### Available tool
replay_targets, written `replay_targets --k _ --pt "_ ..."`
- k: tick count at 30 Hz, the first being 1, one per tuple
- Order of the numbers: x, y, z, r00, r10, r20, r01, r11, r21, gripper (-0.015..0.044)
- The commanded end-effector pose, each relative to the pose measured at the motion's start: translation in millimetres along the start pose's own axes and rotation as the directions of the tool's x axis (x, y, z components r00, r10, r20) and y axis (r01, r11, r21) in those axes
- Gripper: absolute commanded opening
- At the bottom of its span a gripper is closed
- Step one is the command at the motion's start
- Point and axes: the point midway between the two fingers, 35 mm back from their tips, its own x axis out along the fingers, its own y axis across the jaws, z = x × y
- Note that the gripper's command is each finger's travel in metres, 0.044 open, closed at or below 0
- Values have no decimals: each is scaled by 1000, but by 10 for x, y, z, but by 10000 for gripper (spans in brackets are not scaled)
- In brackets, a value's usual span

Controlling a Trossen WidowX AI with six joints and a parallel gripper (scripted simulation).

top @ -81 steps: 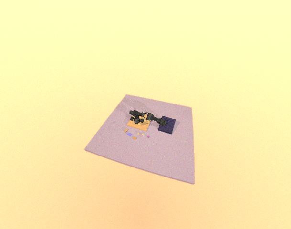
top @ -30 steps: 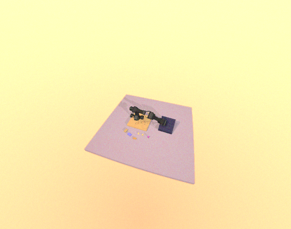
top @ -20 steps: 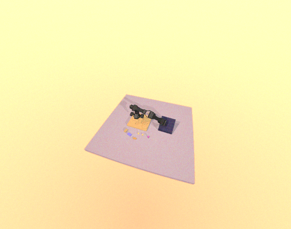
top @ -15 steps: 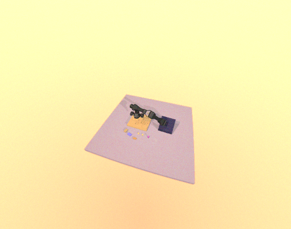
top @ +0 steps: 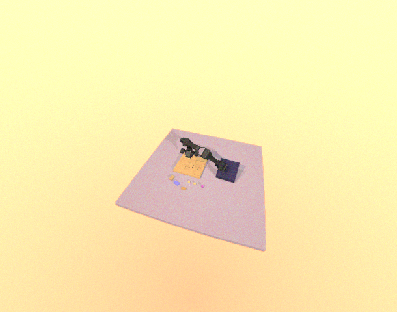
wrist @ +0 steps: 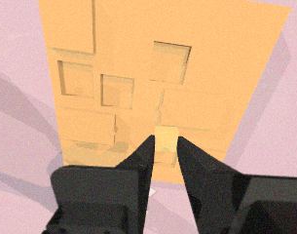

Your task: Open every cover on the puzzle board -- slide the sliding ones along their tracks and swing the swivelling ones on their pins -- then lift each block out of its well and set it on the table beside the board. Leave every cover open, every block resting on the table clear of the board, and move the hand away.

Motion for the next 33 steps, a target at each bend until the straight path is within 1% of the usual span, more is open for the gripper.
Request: replay_targets --k 1,33 --pt "-3 44 -160 1000 2 -9 -2 1000 0 80" --pt "-42 621 -1293 999 10 -30 -10 1000 7 80"
